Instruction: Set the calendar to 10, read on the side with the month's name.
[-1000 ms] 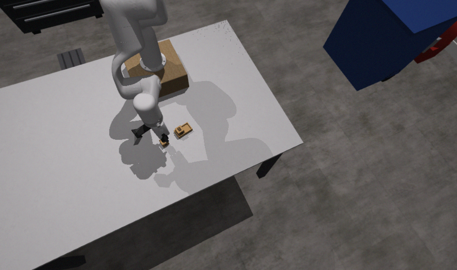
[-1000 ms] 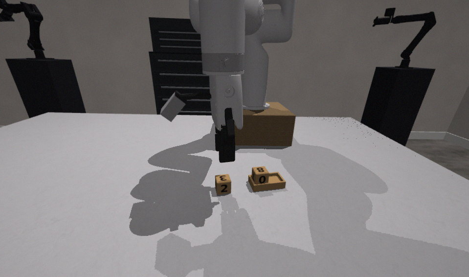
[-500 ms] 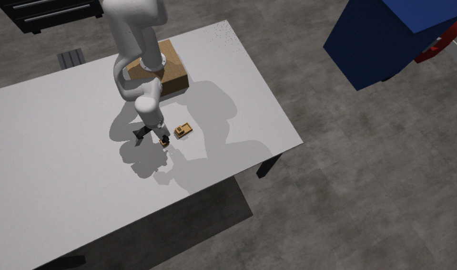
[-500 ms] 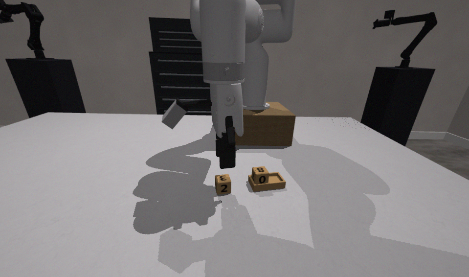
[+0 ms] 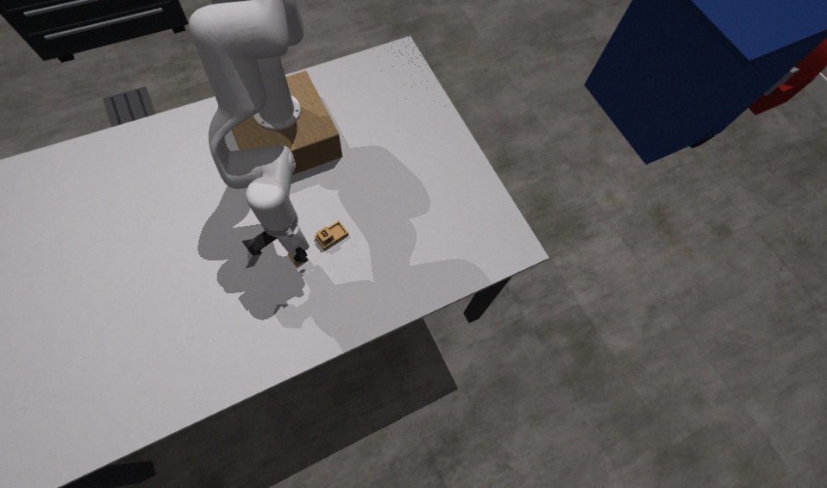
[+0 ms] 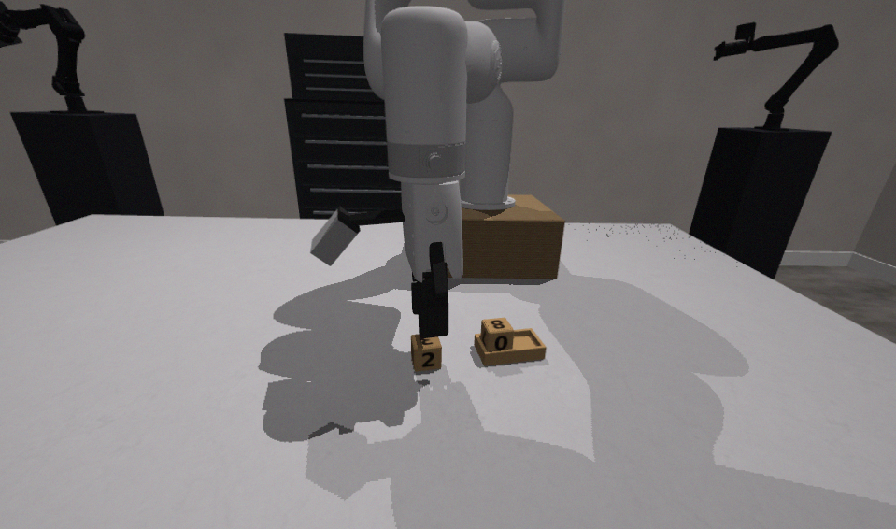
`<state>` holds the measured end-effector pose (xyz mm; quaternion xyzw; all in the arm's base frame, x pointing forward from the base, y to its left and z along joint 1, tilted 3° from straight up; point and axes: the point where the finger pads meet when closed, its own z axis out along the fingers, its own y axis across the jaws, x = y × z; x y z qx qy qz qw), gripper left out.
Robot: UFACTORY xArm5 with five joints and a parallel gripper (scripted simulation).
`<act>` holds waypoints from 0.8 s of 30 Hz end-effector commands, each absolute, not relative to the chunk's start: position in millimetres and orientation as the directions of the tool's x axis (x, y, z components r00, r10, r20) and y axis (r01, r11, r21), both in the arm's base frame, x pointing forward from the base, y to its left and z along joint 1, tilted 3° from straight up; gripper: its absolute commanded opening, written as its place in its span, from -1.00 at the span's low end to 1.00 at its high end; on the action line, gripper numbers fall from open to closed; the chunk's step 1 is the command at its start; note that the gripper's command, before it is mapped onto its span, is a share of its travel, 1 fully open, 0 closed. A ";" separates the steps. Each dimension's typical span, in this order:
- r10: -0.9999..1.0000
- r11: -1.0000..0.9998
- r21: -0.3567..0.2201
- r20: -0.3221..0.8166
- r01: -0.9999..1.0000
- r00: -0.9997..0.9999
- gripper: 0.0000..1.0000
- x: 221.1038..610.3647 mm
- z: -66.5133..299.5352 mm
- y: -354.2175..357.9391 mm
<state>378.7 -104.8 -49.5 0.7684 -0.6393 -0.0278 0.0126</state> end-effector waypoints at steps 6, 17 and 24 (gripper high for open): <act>-0.983 -0.182 0.052 -0.025 -0.982 0.181 -0.01 379.7 -56.4 -105.6; -0.983 -0.182 0.051 -0.025 -0.982 0.181 -0.01 379.2 -63.0 -105.9; -0.983 -0.182 0.051 -0.025 -0.982 0.181 -0.01 379.1 -63.5 -105.9</act>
